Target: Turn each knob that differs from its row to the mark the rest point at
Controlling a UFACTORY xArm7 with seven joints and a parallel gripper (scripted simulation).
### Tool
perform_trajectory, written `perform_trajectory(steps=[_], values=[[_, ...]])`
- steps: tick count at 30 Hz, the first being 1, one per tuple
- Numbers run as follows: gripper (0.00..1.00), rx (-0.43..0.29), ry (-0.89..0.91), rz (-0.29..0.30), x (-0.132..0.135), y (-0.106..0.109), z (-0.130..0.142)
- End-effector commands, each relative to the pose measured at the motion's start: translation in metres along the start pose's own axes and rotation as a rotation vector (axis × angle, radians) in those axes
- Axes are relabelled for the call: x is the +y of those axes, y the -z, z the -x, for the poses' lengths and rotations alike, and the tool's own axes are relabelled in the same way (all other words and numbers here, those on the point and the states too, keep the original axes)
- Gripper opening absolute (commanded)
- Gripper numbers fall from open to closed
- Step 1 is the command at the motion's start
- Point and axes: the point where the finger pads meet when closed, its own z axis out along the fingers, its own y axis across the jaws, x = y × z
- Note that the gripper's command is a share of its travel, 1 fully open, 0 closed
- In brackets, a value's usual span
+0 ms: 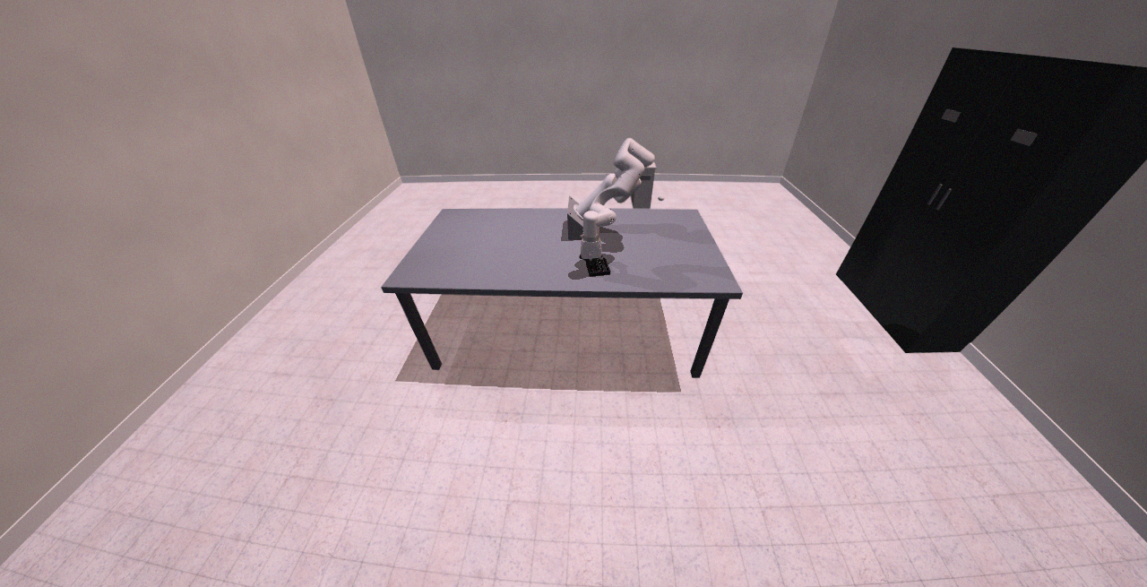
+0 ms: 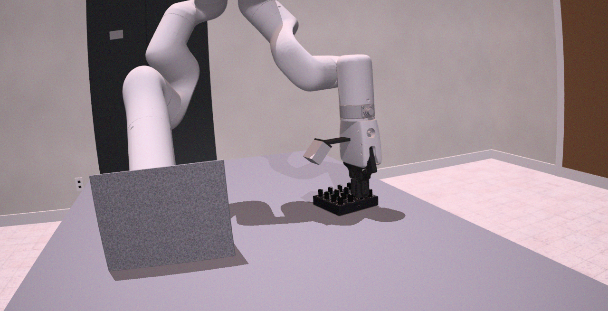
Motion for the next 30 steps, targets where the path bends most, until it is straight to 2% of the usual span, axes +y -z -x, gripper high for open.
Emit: perform_trajectory(steps=[1,15,30], values=[[0.08,-0.004,0.0,-0.002,-0.0012,0.0017,0.0012],[0.08,-0.004,0.035,-0.003,-0.0012,0.0017,0.0012],[0.08,-0.004,0.172,-0.003,-0.0012,0.0017,0.0012]])
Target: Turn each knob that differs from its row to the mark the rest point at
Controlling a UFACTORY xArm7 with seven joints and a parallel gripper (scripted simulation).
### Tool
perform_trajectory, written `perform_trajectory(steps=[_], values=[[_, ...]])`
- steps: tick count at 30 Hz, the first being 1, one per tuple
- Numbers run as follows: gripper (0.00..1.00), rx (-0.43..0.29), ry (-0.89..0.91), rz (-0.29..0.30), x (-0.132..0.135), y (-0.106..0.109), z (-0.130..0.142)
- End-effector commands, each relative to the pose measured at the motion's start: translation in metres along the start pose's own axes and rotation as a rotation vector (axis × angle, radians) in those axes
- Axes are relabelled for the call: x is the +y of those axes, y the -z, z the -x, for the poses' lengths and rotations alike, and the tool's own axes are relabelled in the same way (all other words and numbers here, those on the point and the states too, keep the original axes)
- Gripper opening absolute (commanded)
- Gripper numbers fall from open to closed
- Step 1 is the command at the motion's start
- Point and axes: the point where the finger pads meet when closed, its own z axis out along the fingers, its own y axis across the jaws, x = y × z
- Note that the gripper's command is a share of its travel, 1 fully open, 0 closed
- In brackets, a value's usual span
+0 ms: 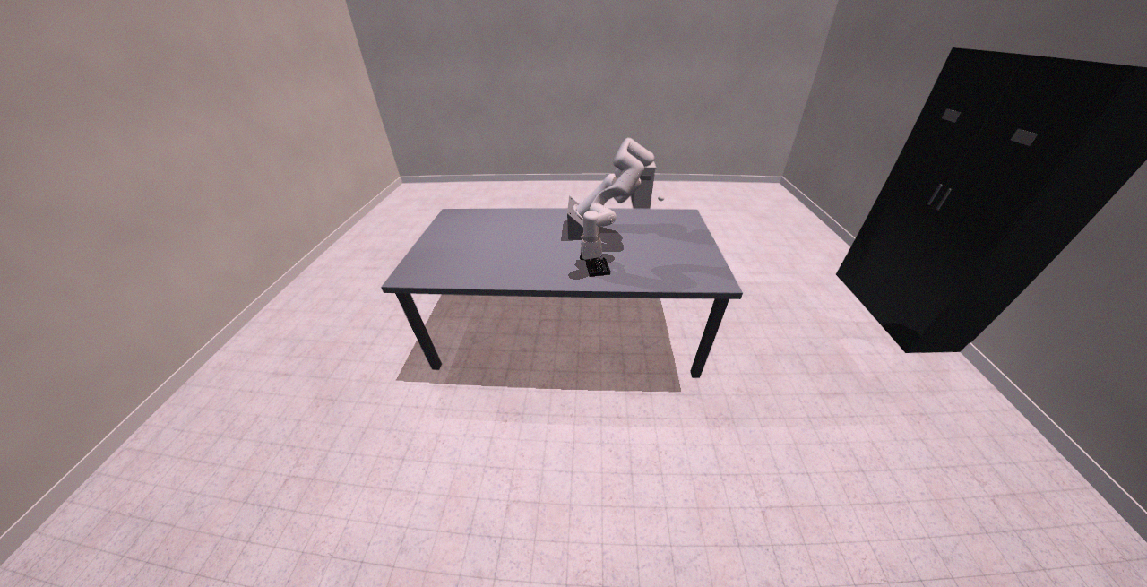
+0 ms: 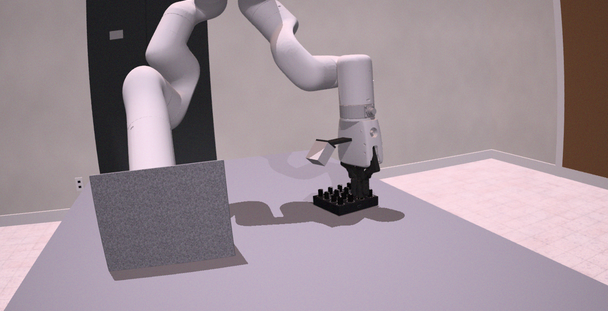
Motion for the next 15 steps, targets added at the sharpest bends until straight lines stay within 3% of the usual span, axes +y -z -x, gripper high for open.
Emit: perform_trajectory(steps=[1,15], values=[[0.08,-0.005,0.034,-0.003,-0.0013,0.0017,0.001],[0.08,-0.004,0.316,-0.003,-0.0013,0.0017,0.001]])
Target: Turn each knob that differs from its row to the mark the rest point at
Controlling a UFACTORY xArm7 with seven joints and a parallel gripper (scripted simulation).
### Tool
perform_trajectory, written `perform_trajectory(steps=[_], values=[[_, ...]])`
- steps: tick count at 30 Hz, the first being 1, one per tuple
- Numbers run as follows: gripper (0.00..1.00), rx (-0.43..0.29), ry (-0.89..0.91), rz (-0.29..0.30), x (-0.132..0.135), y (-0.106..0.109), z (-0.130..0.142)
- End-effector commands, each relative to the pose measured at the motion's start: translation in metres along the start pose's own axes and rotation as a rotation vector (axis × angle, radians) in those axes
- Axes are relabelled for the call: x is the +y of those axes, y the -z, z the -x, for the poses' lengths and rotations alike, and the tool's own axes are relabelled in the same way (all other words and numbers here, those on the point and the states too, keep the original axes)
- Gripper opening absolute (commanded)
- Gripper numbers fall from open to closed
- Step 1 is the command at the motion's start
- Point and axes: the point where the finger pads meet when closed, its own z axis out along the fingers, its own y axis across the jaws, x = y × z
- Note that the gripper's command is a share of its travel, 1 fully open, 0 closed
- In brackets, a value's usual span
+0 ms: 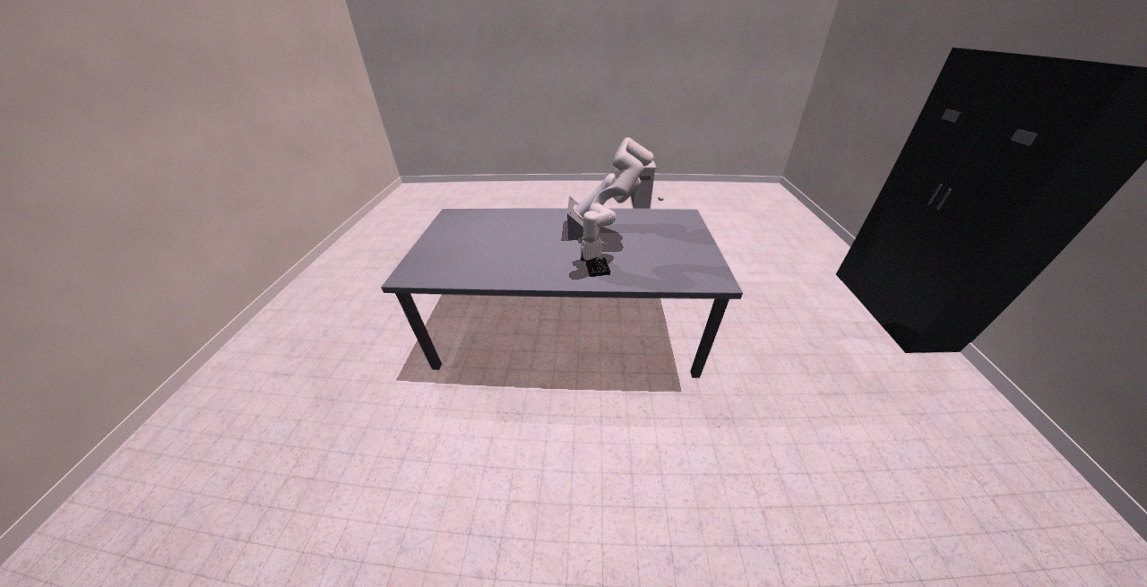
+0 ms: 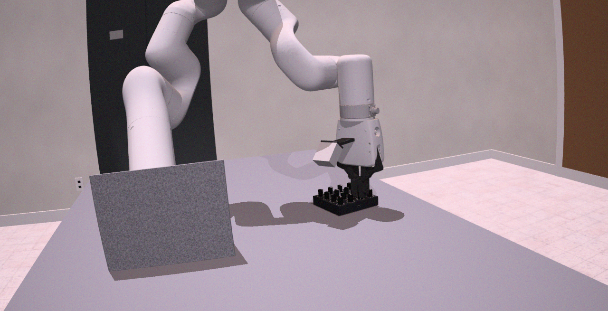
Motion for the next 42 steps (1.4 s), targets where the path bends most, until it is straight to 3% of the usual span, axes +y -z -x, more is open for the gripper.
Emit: perform_trajectory(steps=[1,42], values=[[0.08,-0.006,0.077,-0.004,-0.0015,0.0017,0.0006],[0.08,-0.004,0.978,-0.006,-0.0015,0.0016,0.0006]])
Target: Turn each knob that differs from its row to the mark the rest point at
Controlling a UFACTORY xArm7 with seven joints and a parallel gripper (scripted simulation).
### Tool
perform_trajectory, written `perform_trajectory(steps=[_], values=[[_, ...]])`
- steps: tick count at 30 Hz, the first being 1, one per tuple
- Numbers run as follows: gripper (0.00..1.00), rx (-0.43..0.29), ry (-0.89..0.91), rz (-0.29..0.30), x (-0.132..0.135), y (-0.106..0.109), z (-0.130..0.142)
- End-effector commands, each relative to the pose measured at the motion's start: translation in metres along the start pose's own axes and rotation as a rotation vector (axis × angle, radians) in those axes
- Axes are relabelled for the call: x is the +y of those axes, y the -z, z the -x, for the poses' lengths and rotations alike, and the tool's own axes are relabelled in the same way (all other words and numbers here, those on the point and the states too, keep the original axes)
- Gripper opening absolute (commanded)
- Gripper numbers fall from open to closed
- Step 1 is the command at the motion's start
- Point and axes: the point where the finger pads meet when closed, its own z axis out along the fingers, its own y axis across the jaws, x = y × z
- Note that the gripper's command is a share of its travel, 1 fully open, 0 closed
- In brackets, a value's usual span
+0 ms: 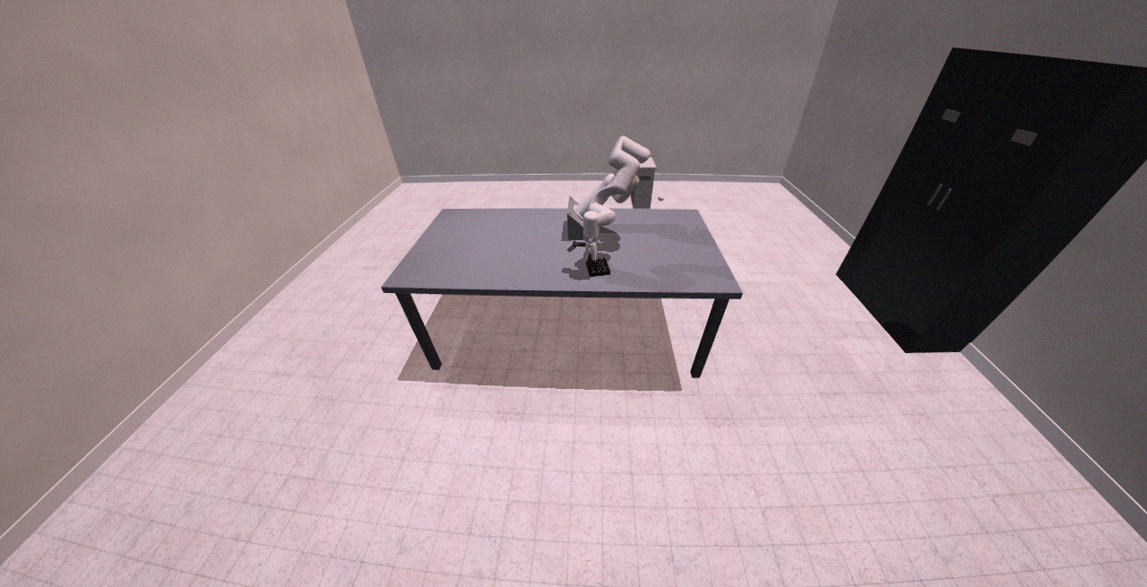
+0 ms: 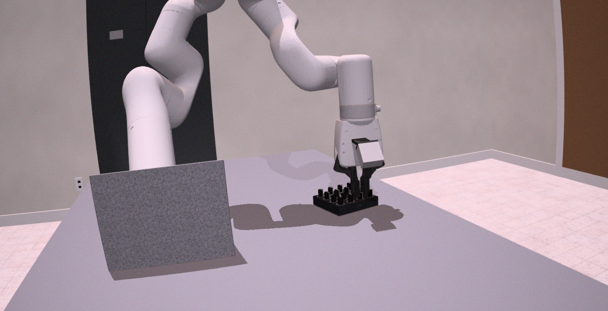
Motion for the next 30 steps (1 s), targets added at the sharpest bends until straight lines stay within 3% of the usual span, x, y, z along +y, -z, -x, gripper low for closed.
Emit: perform_trajectory(steps=[1,9,30], values=[[0.08,-0.001,0.087,-0.007,-0.0014,0.0016,-0.0008],[0.08,0.0,0.218,-0.007,-0.0014,0.0016,-0.0008],[0.08,0.0,0.346,-0.007,-0.0014,0.0016,-0.0008]])
